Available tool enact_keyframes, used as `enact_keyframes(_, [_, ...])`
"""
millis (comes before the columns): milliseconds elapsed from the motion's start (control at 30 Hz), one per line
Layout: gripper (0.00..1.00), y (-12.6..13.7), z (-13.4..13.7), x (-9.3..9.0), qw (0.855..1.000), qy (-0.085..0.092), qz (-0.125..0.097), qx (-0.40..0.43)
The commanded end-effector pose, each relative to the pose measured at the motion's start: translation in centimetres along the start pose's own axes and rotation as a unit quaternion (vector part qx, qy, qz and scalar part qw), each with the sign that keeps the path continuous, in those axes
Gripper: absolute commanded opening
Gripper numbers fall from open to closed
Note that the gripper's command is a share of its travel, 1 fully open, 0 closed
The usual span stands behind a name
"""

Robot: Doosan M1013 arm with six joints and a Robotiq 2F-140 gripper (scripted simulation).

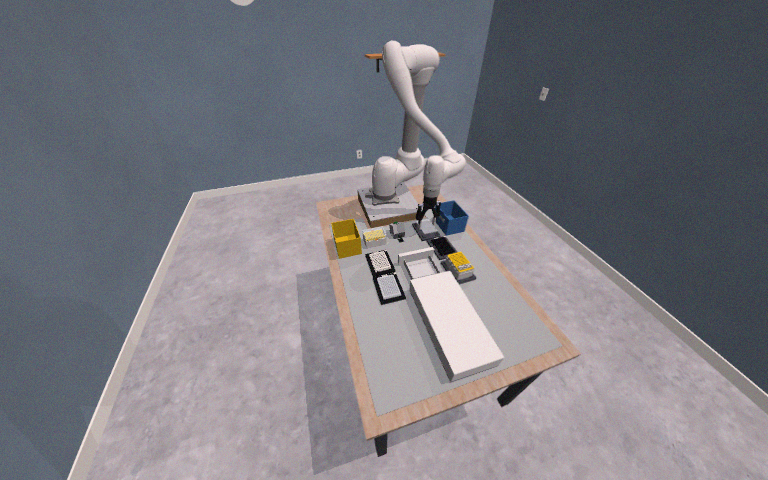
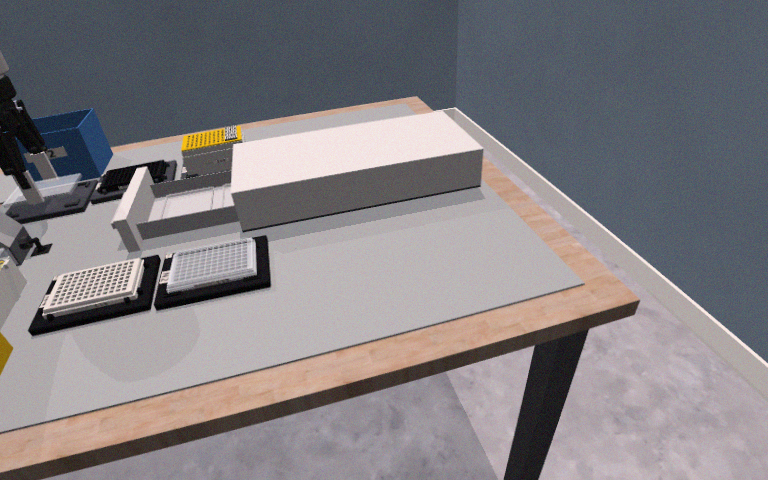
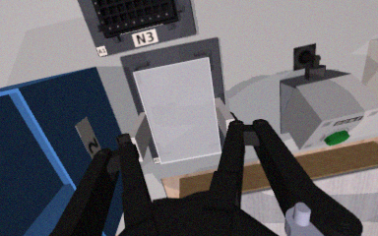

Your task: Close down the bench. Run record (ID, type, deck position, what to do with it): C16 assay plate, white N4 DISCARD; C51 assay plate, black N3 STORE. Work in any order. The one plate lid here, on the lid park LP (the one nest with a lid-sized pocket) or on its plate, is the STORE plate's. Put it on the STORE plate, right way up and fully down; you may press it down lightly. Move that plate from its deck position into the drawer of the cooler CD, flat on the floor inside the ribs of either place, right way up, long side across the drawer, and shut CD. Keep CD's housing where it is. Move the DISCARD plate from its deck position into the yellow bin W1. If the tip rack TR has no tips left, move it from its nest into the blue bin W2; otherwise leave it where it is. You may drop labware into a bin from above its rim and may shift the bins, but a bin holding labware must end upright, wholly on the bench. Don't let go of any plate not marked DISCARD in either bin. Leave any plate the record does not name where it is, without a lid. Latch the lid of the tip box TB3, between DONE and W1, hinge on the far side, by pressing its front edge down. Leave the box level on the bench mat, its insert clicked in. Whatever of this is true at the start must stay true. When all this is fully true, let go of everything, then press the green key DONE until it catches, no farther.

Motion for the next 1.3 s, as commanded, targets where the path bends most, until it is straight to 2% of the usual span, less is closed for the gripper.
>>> enact_keyframes(0, [0.00, 0.0, 0.0, 0.5, 1.000, 0.000, 0.000, 0.000])
enact_keyframes(1267, [0.00, 0.0, 0.0, 5.0, 1.000, 0.000, 0.000, 0.000])
Point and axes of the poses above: the point where the finger pads meet when closed, its own x axis back along the fingers, its own z axis across the jaws, y = z × x, the point moved 4 cm from there along x, back along the fingers, and after that the axes turned 12 degrees about x, right-handed, at the moved point
